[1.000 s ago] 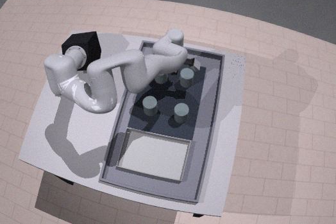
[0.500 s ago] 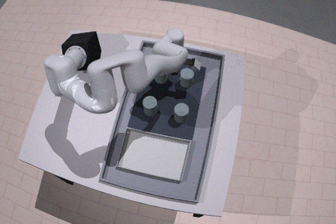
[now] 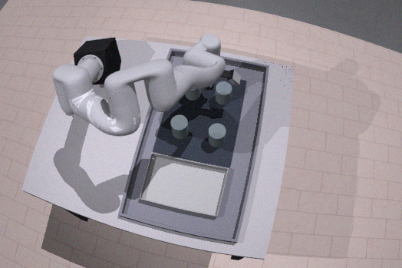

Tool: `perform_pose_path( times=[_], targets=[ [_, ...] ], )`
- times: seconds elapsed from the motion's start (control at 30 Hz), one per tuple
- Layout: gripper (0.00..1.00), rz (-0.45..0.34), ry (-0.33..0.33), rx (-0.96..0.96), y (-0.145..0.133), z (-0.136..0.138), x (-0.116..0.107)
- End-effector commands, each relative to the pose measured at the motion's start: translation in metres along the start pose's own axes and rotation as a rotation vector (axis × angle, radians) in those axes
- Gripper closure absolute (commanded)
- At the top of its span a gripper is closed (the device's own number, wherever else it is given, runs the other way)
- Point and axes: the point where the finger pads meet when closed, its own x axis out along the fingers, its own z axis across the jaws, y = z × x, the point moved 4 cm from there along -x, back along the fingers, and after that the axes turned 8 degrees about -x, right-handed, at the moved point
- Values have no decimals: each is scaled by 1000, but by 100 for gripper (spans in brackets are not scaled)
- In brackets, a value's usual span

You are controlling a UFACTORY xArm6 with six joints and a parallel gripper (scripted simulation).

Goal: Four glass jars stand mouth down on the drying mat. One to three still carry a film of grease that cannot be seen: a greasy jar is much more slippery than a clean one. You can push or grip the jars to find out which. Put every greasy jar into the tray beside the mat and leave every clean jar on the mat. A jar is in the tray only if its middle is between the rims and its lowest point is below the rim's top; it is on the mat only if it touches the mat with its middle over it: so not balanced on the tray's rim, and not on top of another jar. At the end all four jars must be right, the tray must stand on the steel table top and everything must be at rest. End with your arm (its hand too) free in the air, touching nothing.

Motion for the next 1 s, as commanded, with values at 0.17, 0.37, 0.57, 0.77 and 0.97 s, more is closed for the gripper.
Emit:
perform_pose_path(
  times=[0.17,0.37,0.57,0.77,0.97],
  targets=[
    [100,3,1,1,2,0,-1],
    [100,3,1,1,3,0,-1],
    [100,3,1,1,3,0,-1],
    [100,3,1,1,4,0,-1],
    [100,3,1,1,5,0,-1]
  ],
)
